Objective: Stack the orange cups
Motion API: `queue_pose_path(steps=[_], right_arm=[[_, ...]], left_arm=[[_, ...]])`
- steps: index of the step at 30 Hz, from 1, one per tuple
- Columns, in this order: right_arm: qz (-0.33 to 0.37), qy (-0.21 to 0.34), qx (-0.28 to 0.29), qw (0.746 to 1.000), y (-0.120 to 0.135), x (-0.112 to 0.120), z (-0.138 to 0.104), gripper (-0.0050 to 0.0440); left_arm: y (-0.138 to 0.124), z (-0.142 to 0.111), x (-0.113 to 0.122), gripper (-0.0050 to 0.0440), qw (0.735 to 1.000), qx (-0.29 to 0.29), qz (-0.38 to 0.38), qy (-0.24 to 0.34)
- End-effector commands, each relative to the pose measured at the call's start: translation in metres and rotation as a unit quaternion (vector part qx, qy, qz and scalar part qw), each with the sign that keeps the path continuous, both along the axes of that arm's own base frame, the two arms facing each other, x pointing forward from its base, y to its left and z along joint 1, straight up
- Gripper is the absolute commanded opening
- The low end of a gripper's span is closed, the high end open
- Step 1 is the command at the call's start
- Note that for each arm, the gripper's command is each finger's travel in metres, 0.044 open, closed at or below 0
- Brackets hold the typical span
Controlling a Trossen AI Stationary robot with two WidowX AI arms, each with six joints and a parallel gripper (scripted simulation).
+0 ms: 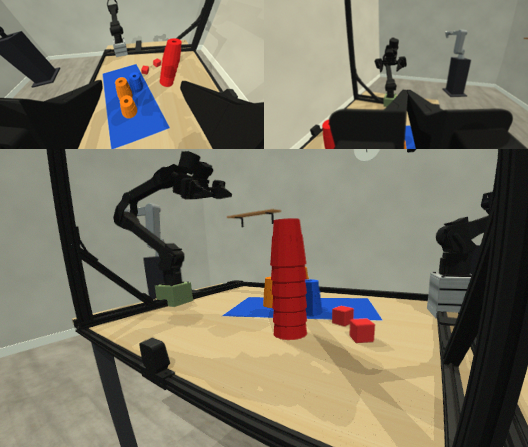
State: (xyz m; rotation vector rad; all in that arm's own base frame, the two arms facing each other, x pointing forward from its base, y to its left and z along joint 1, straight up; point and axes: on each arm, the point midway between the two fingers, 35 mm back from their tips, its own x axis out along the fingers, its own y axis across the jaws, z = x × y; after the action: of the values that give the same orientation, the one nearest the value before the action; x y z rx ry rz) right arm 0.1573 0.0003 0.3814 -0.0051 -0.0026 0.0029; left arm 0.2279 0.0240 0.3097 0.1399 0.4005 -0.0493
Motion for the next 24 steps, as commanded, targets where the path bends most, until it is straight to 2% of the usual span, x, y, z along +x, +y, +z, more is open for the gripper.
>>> queue_pose_path(steps=[1, 6, 10, 13, 18, 24], right_arm=[[-0.001, 0.001, 0.003, 1.0, 0.0, 0.0, -0.001, 0.0], [-0.001, 0.001, 0.003, 1.0, 0.0, 0.0, -0.001, 0.0], [-0.001, 0.001, 0.003, 1.0, 0.0, 0.0, -0.001, 0.0], [-0.001, 0.001, 0.003, 1.0, 0.0, 0.0, -0.001, 0.0], [-0.001, 0.001, 0.003, 1.0, 0.0, 0.0, -0.001, 0.0], [-0.001, 0.001, 0.003, 1.0, 0.0, 0.0, -0.001, 0.0]], left_arm=[[0.015, -0.036, 0.022, 0.044, 0.996, -0.001, -0.034, 0.088], [0.034, -0.077, 0.039, 0.044, 0.982, -0.032, -0.084, 0.167], [0.051, -0.107, 0.046, 0.044, 0.967, -0.077, -0.123, 0.207], [0.055, -0.114, 0.047, 0.044, 0.964, -0.09, -0.132, 0.214], [0.078, -0.147, 0.049, 0.044, 0.945, -0.166, -0.169, 0.223], [0.109, -0.181, 0.047, 0.044, 0.926, -0.267, -0.19, 0.189]])
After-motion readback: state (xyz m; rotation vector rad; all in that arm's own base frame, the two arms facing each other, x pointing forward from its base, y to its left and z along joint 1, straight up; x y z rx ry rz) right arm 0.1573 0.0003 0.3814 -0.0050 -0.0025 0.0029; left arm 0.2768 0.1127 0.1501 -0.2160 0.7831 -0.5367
